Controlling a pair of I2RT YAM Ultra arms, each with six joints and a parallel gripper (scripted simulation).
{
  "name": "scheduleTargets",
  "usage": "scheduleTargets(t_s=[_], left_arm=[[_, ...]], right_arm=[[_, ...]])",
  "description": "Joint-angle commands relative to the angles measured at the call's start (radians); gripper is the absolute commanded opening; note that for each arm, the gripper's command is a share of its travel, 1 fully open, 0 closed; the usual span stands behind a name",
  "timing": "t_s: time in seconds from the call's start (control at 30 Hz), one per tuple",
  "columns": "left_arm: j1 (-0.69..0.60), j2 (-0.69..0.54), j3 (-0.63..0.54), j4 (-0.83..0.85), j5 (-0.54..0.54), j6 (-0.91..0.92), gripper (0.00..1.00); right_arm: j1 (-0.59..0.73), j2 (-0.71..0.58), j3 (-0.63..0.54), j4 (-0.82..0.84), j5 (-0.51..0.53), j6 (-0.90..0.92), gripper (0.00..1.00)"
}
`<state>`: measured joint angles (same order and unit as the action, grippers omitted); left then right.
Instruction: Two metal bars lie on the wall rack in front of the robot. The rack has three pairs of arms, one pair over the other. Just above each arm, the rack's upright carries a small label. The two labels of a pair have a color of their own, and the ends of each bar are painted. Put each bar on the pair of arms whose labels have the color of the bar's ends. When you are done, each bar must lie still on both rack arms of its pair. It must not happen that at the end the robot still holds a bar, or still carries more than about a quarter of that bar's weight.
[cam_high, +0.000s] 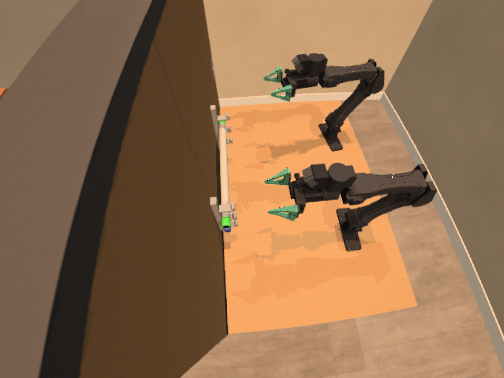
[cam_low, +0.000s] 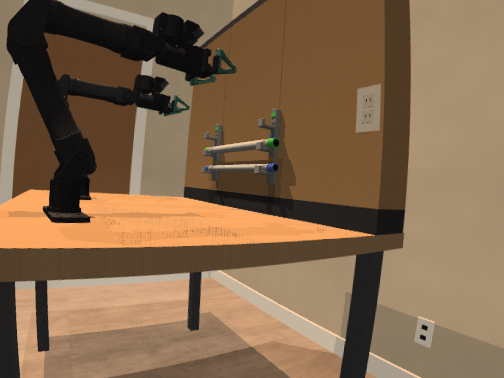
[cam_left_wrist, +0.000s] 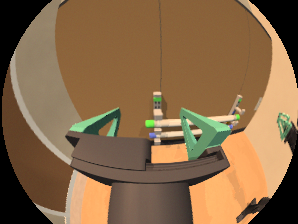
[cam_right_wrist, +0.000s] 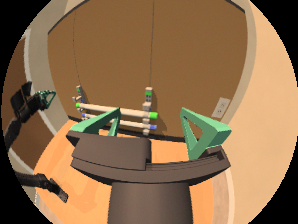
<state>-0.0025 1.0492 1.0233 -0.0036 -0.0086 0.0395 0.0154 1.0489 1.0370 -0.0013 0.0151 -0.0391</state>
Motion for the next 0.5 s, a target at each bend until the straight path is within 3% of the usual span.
scheduleTargets(t_s=[0.0,0.47], left_arm=[[-0.023,-0.018,-0.028,0.024,-0.017,0.056,1.00],[-0.065,-0.044,-0.097,0.066,-0.063,0.204,1.00]], right_arm=[[0.020,0.003,-0.026,0.020,0.026,-0.057,1.00],[0.075,0.010,-0.072,0.065,0.096,-0.203,1.00]])
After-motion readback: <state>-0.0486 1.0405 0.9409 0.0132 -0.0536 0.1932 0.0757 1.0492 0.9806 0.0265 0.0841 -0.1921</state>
